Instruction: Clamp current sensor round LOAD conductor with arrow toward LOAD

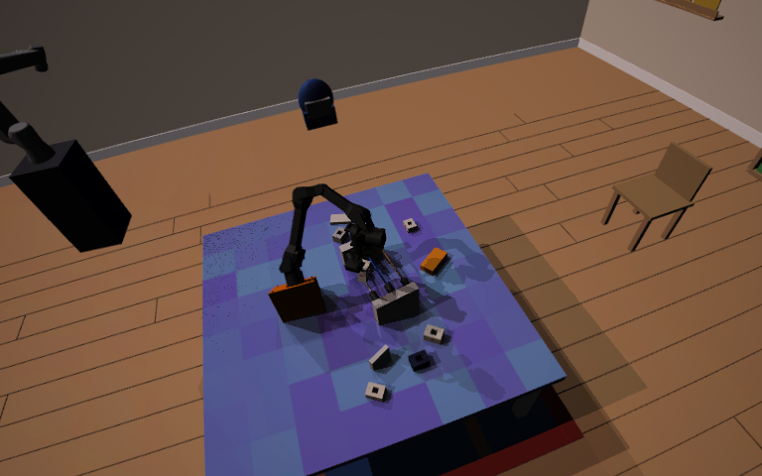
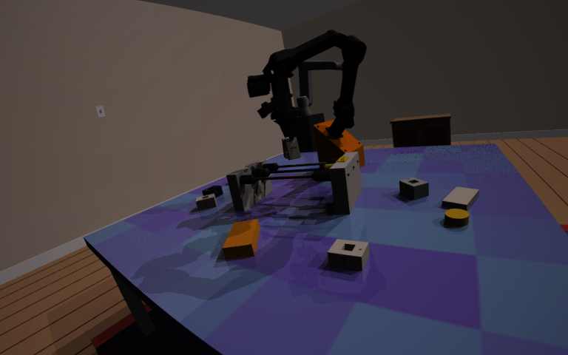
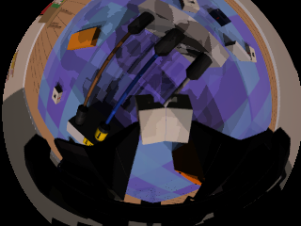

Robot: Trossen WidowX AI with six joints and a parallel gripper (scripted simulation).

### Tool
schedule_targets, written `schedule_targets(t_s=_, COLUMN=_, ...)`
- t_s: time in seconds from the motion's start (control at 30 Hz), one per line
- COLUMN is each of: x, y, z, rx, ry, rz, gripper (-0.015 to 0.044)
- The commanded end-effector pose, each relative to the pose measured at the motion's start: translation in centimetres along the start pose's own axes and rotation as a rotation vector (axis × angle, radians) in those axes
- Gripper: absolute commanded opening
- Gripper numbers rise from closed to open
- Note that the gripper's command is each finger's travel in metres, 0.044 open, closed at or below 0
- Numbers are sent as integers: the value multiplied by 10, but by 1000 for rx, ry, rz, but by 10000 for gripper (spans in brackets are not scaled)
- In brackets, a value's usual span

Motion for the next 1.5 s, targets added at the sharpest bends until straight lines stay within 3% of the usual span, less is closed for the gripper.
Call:
schedule_targets(t_s=0.0, x=6, y=8, z=-1, rx=5, ry=4, rz=-120, gripper=0)
schedule_targets(t_s=0.7, x=32, y=51, z=-10, rx=8, ry=12, rz=-711, gripper=0)
schedule_targets(t_s=1.47, x=33, y=52, z=-41, rx=9, ry=12, rz=-716, gripper=0)
Point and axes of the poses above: the point midway between the two fingers, 35 mm back from their tips, its own z axis back along the fingers, its own y axis across the jaws, x = y × z, the point moved 10 cm from there along z, back along the fingers, and after that the axes turned 4 degrees about -z, right-handed, at the moved point
